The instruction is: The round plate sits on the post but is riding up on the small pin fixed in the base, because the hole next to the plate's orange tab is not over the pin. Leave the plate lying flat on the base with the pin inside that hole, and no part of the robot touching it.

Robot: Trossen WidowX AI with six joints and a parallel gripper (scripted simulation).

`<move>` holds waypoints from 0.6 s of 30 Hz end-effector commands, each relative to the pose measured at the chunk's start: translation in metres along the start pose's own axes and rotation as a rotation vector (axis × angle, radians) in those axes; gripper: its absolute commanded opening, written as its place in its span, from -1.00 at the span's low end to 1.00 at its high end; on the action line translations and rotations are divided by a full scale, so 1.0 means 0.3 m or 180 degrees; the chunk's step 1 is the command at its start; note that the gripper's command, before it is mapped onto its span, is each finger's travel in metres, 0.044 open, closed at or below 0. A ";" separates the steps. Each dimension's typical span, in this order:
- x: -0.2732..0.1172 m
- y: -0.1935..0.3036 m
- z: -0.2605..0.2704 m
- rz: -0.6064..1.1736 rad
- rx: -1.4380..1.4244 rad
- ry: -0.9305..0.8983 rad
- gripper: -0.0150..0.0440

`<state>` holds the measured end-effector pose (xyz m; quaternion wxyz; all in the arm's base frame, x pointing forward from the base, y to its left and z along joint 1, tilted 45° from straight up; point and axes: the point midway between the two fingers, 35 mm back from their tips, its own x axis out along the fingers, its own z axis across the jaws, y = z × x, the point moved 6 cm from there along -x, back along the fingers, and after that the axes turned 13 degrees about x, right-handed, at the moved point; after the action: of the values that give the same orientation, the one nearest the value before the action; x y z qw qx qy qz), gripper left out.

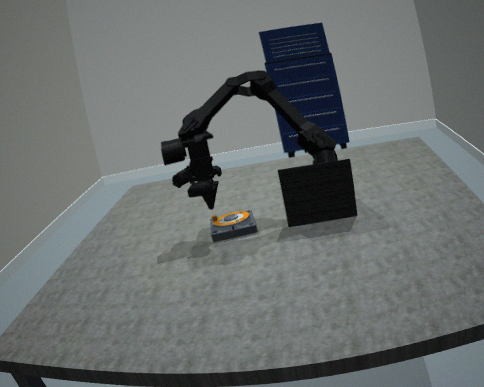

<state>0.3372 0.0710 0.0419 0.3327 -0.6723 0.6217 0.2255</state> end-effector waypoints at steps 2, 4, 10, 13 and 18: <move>0.076 0.013 -0.003 0.0051 -0.0026 0.0039 -0.49; 0.076 0.013 -0.003 0.0051 -0.0026 0.0039 -0.49; 0.076 0.012 0.015 0.0051 -0.0025 0.0038 -0.49; 0.076 0.010 0.031 0.0051 -0.0025 0.0037 -0.49; 0.078 0.012 0.057 0.0051 -0.0025 0.0036 -0.49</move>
<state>0.3381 0.0643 0.0169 0.3230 -0.6711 0.6277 0.2265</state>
